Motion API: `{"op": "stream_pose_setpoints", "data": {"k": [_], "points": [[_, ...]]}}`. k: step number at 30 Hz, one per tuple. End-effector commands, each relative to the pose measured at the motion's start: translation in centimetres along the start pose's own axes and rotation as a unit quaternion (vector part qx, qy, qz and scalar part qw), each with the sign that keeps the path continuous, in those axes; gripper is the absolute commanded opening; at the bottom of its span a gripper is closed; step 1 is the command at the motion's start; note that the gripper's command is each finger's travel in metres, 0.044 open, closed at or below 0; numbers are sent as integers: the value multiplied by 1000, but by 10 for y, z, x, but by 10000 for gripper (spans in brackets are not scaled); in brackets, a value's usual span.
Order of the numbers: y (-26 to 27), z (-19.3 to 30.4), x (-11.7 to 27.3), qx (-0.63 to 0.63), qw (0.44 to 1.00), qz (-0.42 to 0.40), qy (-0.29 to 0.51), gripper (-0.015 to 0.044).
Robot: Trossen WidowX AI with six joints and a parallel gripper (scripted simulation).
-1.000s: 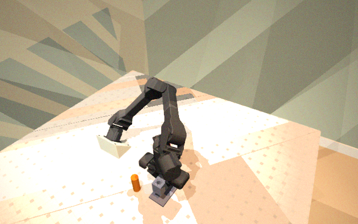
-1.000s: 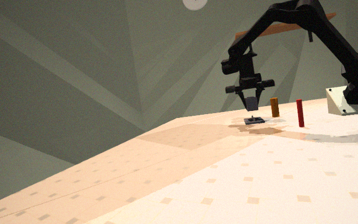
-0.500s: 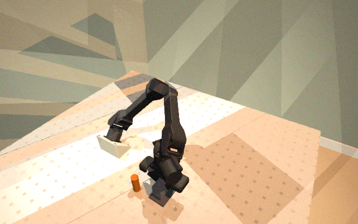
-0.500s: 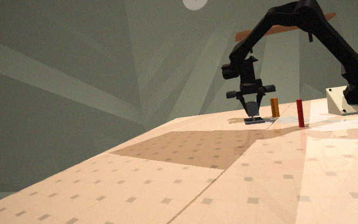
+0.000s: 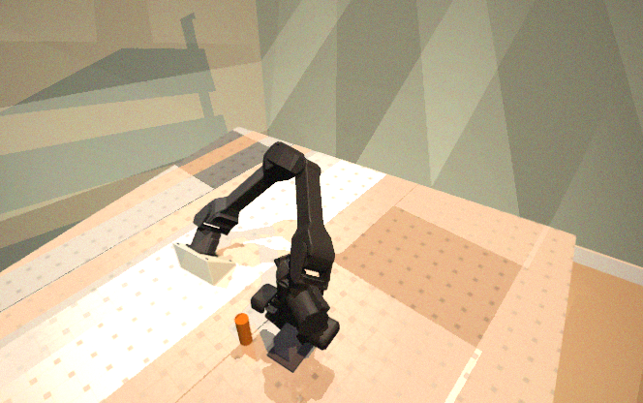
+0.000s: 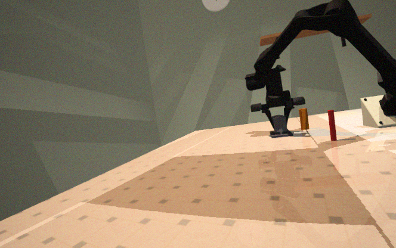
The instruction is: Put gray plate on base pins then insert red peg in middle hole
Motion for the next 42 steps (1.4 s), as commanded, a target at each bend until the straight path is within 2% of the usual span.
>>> {"op": "stream_pose_setpoints", "data": {"k": [1, 15, 21, 31, 37, 42], "points": [[0, 0, 1, 0, 1000, 1, 0, 79], [0, 0, 1, 0, 1000, 1, 0, 440], [-1, 1, 7, -1, 1000, 3, 0, 440], [-5, 1, 108, -3, 1000, 3, 0, 440], [-4, -1, 118, -10, 1000, 2, 0, 440], [15, -35, 125, -203, 979, 7, 2, 440]]}}
Point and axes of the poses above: the point midway between the two fingers, 35 mm back from their tips, its own x axis back along the fingers, its own y axis across the jaws, z = x × y, the point moved 8 cm from there along x, back along the fingers, and after that the axes turned 13 degrees about -x, right-handed, at the moved point
